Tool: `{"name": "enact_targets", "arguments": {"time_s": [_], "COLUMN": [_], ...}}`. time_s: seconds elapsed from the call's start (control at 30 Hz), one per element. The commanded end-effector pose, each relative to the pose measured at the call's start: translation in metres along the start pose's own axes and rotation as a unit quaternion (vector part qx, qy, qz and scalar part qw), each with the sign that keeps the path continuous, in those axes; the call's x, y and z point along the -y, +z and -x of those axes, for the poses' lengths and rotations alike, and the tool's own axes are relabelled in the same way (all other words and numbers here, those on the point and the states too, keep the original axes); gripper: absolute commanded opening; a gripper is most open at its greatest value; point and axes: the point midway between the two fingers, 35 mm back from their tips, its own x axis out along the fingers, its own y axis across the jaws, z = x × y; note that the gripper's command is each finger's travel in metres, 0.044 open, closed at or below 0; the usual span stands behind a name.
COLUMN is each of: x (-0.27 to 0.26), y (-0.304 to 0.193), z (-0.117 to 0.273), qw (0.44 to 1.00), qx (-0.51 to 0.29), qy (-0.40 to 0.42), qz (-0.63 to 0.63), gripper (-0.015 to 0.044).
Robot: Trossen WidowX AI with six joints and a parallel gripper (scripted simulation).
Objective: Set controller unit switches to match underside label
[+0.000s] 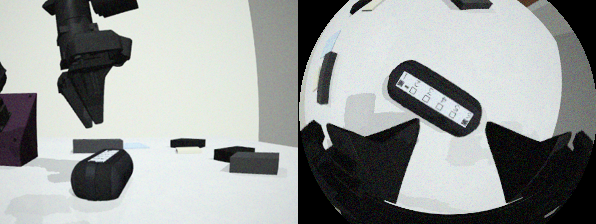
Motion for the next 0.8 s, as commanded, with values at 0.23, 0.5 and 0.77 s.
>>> {"name": "enact_targets", "arguments": {"time_s": [0.23, 0.5, 0.77], "x": [0.025, 0.034, 0.034], "y": [-0.001, -0.003, -0.003], "z": [-0.010, -0.013, -0.013], "qw": [0.927, 0.862, 0.862], "qx": [-0.052, -0.056, -0.056], "qy": [0.070, 0.105, 0.105], "qz": [0.364, 0.492, 0.492], "gripper": [0.0440, 0.0440, 0.0440]}}
